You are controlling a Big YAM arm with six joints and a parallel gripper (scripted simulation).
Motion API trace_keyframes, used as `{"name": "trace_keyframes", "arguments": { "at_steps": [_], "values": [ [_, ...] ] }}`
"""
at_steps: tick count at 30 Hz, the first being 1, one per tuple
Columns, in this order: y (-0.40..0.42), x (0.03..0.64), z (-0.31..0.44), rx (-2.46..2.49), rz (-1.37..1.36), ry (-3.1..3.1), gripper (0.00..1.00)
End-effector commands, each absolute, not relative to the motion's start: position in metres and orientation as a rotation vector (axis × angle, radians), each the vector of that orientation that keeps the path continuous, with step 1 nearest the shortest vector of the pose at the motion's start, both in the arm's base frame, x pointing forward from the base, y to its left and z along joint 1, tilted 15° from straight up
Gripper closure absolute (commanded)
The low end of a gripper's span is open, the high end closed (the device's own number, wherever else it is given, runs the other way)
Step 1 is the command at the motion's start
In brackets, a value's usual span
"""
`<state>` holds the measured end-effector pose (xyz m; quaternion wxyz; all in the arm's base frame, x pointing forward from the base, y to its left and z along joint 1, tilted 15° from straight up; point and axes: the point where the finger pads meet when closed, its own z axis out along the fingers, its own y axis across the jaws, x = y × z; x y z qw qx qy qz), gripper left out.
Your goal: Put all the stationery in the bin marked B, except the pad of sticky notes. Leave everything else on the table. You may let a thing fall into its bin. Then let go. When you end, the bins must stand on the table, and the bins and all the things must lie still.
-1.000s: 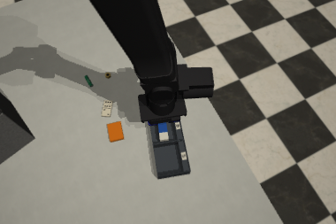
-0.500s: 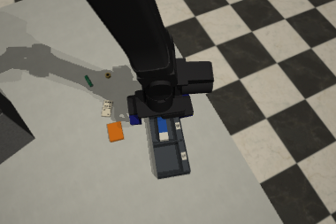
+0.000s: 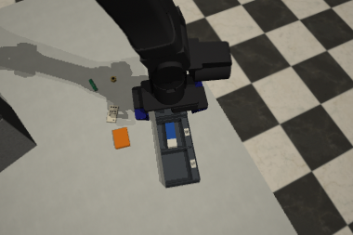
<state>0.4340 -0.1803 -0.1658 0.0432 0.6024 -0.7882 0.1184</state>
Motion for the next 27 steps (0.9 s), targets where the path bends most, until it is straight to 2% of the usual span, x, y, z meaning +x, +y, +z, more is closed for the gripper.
{"name": "trace_keyframes", "arguments": {
  "at_steps": [1, 17, 22, 27],
  "values": [
    [-0.172, 0.44, -0.14, 1.847, 0.389, -2.42, 0.0],
    [-0.159, 0.435, -0.087, 1.847, 0.389, -2.421, 0.0],
    [-0.163, 0.425, -0.103, 1.823, 0.339, -2.417, 0.0],
    [-0.166, 0.44, -0.092, 1.845, 0.397, -2.426, 0.0]
  ]
}}
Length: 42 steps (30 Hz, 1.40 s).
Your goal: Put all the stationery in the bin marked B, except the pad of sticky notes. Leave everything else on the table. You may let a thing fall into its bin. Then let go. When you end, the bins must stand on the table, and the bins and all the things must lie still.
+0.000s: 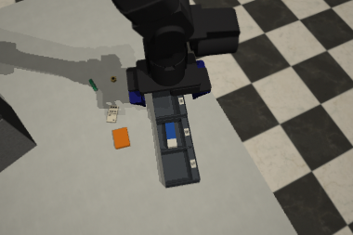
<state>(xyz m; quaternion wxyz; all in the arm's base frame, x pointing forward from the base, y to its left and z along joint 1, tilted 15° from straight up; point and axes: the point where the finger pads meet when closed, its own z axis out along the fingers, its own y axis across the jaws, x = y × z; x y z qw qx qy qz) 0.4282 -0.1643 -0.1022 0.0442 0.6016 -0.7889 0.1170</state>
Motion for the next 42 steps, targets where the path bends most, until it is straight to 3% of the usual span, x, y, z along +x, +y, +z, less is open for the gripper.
{"name": "trace_keyframes", "arguments": {
  "at_steps": [1, 42],
  "values": [
    [-0.1663, 0.4396, -0.0917, 1.845, 0.397, -2.426, 0.0],
    [-0.1672, 0.4401, -0.091, 1.845, 0.397, -2.426, 0.0]
  ]
}}
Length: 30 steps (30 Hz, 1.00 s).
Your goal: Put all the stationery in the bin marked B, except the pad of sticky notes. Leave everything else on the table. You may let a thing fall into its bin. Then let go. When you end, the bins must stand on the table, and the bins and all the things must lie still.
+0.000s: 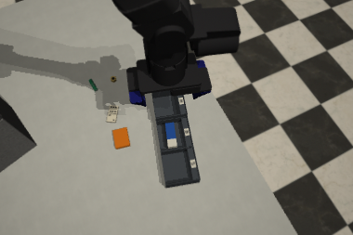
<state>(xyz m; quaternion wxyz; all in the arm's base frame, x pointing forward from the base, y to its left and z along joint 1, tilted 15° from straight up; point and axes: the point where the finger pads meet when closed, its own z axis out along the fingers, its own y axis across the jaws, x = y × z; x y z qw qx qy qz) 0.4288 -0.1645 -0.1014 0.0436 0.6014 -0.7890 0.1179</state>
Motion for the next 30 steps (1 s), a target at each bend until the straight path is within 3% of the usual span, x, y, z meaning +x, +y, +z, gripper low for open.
{"name": "trace_keyframes", "arguments": {
  "at_steps": [1, 30],
  "values": [
    [-0.1672, 0.4401, -0.091, 1.845, 0.397, -2.426, 0.0],
    [-0.1676, 0.4403, -0.0909, 1.845, 0.397, -2.426, 0.0]
  ]
}}
